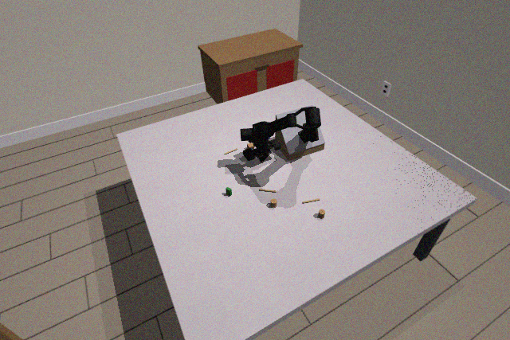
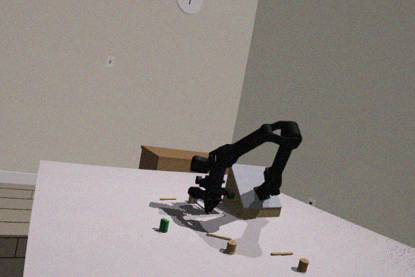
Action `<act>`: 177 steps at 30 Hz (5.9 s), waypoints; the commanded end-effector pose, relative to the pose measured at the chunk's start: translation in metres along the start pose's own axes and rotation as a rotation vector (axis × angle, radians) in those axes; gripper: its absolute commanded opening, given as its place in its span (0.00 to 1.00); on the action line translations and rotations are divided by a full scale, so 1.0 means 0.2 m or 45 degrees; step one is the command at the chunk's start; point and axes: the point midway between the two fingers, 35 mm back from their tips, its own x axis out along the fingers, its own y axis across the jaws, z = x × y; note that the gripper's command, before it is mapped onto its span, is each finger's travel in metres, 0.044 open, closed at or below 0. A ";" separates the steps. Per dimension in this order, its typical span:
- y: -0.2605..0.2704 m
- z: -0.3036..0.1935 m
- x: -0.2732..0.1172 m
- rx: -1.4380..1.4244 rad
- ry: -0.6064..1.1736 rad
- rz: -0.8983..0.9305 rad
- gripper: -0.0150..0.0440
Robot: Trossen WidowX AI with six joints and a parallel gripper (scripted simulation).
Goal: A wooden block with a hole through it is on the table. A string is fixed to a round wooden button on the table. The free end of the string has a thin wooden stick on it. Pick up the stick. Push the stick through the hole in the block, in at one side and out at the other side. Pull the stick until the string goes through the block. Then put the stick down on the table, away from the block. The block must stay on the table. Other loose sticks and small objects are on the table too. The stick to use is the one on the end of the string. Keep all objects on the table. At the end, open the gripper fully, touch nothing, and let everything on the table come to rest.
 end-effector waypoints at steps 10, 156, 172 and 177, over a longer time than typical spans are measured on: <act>0.00 -0.02 0.01 -0.009 0.019 -0.004 0.25; 0.03 0.04 -0.52 0.006 -0.002 0.036 1.00; 0.03 0.04 -0.52 0.006 -0.002 0.036 1.00; 0.03 0.04 -0.52 0.006 -0.002 0.036 1.00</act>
